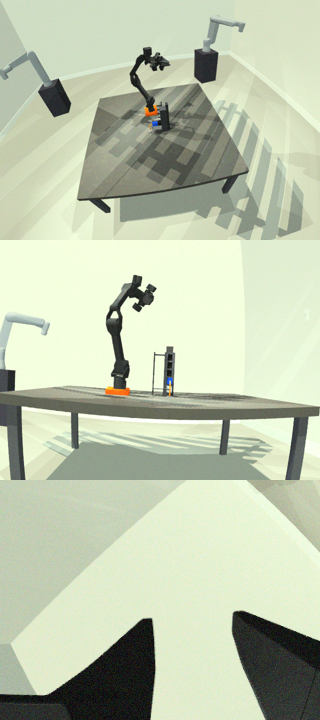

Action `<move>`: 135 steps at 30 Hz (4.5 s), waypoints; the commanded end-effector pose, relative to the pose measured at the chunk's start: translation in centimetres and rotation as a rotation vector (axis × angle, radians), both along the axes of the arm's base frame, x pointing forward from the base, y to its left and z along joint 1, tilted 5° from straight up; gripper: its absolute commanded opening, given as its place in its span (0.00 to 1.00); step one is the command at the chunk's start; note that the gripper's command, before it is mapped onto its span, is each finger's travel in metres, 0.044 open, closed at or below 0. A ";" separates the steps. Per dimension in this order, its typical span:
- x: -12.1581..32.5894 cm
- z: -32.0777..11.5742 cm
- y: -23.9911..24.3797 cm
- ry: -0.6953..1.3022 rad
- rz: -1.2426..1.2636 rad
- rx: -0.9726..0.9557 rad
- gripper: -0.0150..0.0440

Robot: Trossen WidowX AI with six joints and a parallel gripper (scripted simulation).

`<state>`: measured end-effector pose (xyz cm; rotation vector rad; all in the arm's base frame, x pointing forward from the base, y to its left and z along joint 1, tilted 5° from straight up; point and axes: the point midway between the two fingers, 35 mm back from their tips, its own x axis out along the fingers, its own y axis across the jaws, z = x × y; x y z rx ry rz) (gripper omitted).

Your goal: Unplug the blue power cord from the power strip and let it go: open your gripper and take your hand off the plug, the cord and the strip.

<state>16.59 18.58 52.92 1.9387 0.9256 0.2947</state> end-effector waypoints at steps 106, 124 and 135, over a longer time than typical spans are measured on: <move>10.7 -42.5 -23.0 1.155 -0.408 -0.855 0.25; 10.2 -42.3 -26.0 1.156 -0.411 -0.857 0.25; 9.9 -42.4 -26.0 1.157 -0.415 -0.859 0.43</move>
